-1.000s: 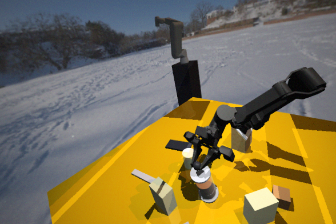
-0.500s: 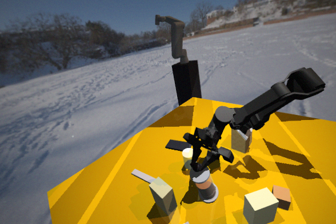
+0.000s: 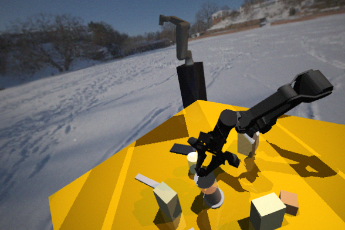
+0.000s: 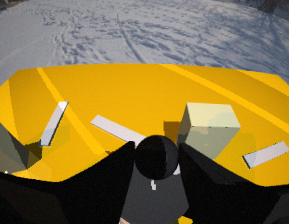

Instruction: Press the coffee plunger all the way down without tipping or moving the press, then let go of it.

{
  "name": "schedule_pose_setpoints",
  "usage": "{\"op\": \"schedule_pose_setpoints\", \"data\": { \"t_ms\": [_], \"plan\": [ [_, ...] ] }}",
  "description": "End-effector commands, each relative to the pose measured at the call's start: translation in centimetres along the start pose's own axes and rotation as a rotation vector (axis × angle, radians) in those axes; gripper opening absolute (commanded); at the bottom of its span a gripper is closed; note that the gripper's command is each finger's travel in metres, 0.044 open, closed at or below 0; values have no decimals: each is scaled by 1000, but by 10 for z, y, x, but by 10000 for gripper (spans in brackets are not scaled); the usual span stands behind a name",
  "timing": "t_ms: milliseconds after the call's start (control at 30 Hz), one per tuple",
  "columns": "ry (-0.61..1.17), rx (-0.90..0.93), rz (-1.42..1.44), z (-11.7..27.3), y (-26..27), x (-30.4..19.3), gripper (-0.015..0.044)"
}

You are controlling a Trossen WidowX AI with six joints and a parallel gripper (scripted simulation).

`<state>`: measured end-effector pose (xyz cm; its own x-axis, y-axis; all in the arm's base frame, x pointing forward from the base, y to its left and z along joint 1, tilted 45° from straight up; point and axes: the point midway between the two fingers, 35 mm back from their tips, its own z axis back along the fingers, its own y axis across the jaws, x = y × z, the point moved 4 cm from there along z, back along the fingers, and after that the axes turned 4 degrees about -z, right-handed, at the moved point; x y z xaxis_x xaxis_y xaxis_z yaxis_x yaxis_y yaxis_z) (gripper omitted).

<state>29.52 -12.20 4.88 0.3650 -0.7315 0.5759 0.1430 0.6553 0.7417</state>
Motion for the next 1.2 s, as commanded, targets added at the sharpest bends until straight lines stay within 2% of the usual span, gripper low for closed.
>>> {"op": "schedule_pose_setpoints", "data": {
  "t_ms": [0,367,767,967,1167],
  "plan": [
    [12,1,-6,-2,0,-3,121],
    [0,0,-1,0,0,0,121],
    [0,0,-1,0,0,0,436],
    [5,-4,0,6,0,7,440],
    [16,-11,-3,48,8,40,440]
  ]
}}
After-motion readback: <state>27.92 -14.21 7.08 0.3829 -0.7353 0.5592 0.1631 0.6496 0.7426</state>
